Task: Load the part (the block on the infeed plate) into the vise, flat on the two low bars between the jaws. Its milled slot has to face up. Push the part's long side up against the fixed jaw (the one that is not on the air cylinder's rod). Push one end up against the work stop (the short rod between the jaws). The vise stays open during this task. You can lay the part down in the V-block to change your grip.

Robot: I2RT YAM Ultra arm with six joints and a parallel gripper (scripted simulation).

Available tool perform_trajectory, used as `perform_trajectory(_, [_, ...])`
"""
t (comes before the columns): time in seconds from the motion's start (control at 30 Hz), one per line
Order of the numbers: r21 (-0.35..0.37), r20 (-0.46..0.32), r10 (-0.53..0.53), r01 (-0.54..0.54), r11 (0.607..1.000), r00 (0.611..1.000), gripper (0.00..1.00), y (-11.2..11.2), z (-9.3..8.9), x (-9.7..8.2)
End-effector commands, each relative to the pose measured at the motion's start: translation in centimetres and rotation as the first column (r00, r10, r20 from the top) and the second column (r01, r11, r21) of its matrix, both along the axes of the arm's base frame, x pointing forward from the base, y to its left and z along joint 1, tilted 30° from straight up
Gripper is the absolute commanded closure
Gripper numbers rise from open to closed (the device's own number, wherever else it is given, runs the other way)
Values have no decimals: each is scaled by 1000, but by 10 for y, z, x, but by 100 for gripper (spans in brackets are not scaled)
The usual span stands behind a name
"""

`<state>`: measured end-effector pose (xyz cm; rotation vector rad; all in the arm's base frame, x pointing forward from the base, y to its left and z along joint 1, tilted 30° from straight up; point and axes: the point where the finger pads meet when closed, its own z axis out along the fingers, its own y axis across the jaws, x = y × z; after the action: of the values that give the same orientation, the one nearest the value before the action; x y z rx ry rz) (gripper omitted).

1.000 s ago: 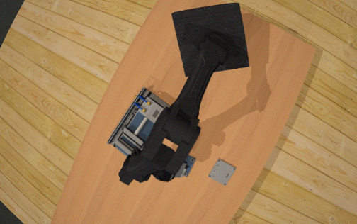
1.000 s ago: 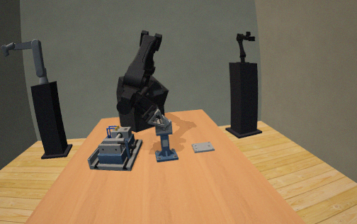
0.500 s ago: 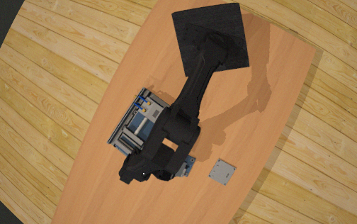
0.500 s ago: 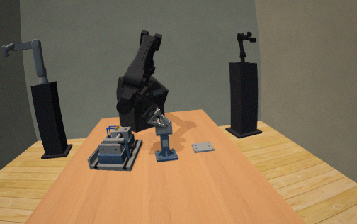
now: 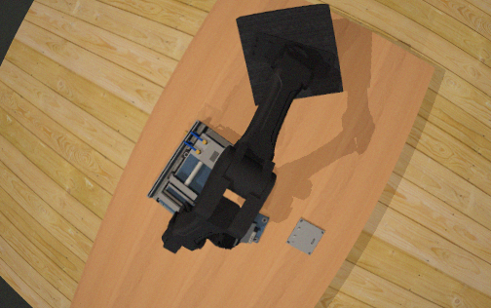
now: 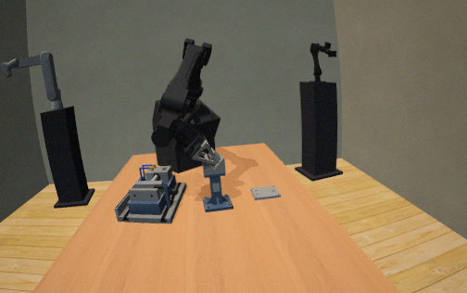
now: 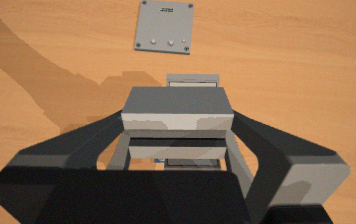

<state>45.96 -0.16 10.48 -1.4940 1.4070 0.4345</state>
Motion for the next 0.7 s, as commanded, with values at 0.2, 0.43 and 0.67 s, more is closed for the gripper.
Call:
perform_trajectory(0.2, [10, 55, -18, 17, 1000, 998, 100, -11, 33, -1])
perform_trajectory(0.43, [10, 55, -18, 17, 1000, 998, 100, -12, 37, -3])
perform_trajectory(0.67, [10, 55, -18, 17, 1000, 998, 100, -13, 40, -5])
